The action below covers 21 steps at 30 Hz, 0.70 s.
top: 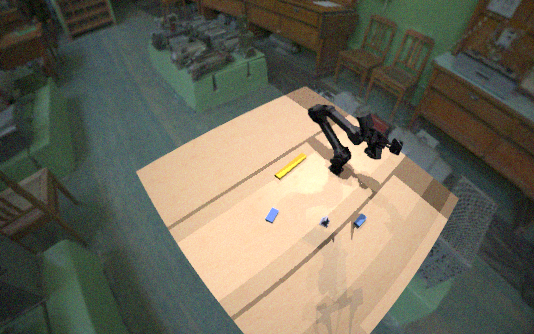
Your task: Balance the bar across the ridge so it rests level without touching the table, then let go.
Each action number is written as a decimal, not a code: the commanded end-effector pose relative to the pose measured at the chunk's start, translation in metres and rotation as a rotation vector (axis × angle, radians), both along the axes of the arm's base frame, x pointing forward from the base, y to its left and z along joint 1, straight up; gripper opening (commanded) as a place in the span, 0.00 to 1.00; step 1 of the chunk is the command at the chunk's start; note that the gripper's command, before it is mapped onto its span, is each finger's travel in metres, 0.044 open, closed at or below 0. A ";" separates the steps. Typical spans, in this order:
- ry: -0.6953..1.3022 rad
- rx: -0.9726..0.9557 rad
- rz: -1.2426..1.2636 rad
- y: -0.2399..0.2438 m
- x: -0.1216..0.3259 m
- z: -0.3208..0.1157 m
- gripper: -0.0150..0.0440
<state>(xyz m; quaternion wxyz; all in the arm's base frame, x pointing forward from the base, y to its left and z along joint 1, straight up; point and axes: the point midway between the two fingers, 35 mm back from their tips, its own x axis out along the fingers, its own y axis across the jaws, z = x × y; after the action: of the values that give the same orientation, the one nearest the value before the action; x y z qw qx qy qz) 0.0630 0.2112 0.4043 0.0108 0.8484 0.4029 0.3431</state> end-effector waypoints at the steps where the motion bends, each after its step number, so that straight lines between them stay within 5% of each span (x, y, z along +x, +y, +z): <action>1: -0.069 -0.089 -0.093 0.006 0.010 -0.003 0.79; 21: -0.337 -0.580 -0.507 0.021 0.078 -0.036 0.79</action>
<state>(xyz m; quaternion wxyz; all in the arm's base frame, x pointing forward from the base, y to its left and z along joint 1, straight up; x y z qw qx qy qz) 0.1308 0.2312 0.3722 0.3523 0.8287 0.2703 0.3408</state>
